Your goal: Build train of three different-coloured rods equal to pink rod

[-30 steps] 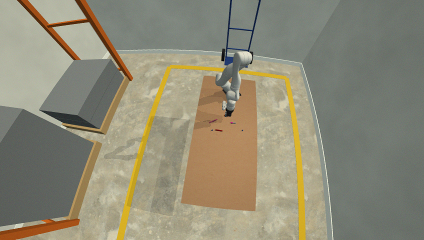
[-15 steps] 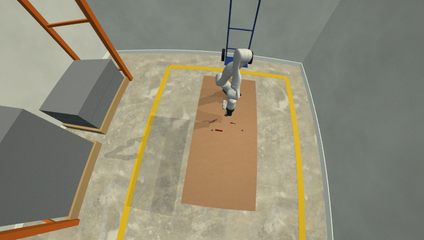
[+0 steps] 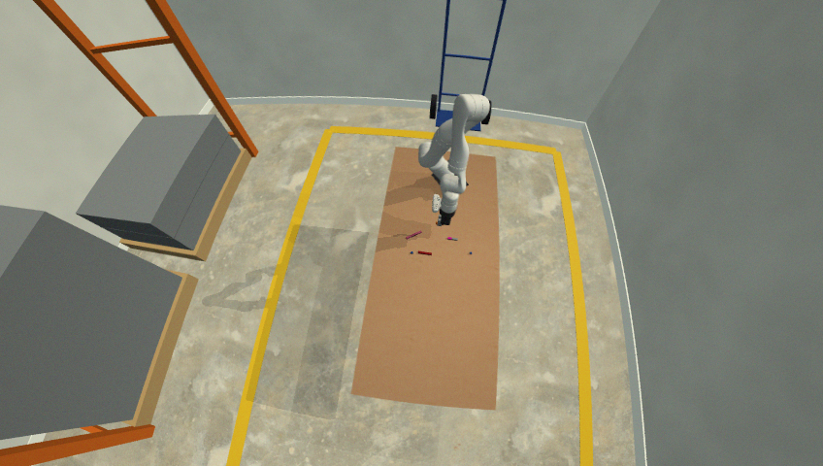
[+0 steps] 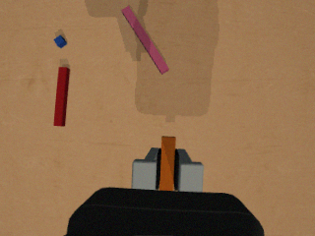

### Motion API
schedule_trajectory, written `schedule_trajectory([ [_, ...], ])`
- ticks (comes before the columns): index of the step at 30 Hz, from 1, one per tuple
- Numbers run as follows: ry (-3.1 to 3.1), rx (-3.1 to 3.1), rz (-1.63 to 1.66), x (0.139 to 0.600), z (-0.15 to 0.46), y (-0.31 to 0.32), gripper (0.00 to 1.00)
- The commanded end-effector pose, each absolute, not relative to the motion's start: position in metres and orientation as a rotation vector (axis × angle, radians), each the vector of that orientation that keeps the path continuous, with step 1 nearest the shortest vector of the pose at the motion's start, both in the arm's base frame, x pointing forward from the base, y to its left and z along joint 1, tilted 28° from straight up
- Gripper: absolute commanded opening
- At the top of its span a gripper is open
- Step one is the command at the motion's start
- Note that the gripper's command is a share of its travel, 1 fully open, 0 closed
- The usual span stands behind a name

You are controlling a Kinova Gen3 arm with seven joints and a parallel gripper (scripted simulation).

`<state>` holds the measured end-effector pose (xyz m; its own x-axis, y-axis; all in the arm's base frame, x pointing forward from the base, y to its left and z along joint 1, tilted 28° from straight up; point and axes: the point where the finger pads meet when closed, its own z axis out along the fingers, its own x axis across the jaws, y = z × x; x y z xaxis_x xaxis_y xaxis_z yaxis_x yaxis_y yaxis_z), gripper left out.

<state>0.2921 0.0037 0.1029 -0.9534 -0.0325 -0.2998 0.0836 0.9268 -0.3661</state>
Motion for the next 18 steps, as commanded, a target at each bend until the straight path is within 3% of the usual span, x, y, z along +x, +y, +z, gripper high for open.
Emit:
schedule_trajectory([
  [1, 2.780, 0.037, -0.546, 0.295, 0.102, 0.008, 0.24],
  [5, 2.776, 0.042, -0.542, 0.303, 0.100, 0.022, 0.24],
  [13, 2.776, 0.059, -0.540, 0.329, 0.069, 0.115, 0.24],
  [18, 2.779, 0.060, -0.543, 0.329, 0.064, 0.125, 0.24],
])
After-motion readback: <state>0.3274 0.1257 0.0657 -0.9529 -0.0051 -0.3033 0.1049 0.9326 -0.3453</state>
